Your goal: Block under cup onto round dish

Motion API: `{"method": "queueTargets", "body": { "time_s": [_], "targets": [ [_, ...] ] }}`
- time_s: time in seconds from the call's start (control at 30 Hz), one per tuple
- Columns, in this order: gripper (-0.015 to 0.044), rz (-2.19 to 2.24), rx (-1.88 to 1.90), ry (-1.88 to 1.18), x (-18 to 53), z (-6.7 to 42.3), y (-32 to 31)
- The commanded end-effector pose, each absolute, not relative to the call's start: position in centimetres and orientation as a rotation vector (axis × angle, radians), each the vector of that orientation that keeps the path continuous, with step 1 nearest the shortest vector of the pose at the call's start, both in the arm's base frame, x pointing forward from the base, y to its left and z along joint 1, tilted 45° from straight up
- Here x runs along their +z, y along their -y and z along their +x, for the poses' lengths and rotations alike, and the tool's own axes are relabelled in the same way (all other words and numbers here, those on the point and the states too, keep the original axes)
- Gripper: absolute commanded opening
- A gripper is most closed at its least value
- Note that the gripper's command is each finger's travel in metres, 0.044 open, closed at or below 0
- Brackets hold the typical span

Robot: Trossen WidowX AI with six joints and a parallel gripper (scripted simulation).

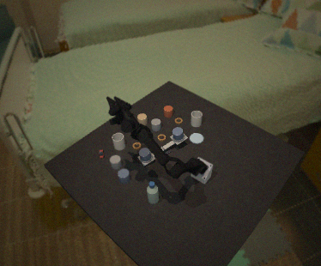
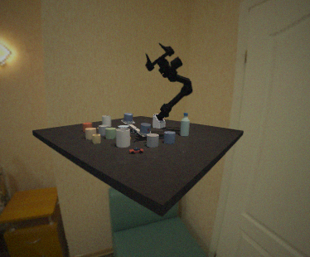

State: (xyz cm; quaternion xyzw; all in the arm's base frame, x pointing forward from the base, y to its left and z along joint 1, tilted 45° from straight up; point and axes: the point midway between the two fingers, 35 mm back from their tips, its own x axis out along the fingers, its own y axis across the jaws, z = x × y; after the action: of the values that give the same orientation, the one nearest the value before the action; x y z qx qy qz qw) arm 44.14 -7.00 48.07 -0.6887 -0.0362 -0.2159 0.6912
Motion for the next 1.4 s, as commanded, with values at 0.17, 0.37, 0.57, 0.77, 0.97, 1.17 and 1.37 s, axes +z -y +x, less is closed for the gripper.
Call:
{"method": "queueTargets", "body": {
  "time_s": [0.17, 0.37, 0.57, 0.77, 0.97, 1.17, 1.37],
  "targets": [
    [0.044, -1.444, -0.349, -0.019, 43.8, 44.0, 9.0],
    [0.044, -1.364, -0.255, -0.093, 40.7, 43.7, 10.1],
    [0.044, -1.272, -0.164, -0.169, 37.6, 43.2, 11.0],
    [0.044, -1.164, -0.083, -0.247, 34.5, 42.2, 11.8],
    [0.044, -1.041, -0.012, -0.327, 31.5, 41.0, 12.4],
    [0.044, -0.905, 0.048, -0.407, 28.6, 39.5, 12.8],
    [0.044, -0.755, 0.098, -0.487, 25.8, 37.8, 13.0]
  ]
}}
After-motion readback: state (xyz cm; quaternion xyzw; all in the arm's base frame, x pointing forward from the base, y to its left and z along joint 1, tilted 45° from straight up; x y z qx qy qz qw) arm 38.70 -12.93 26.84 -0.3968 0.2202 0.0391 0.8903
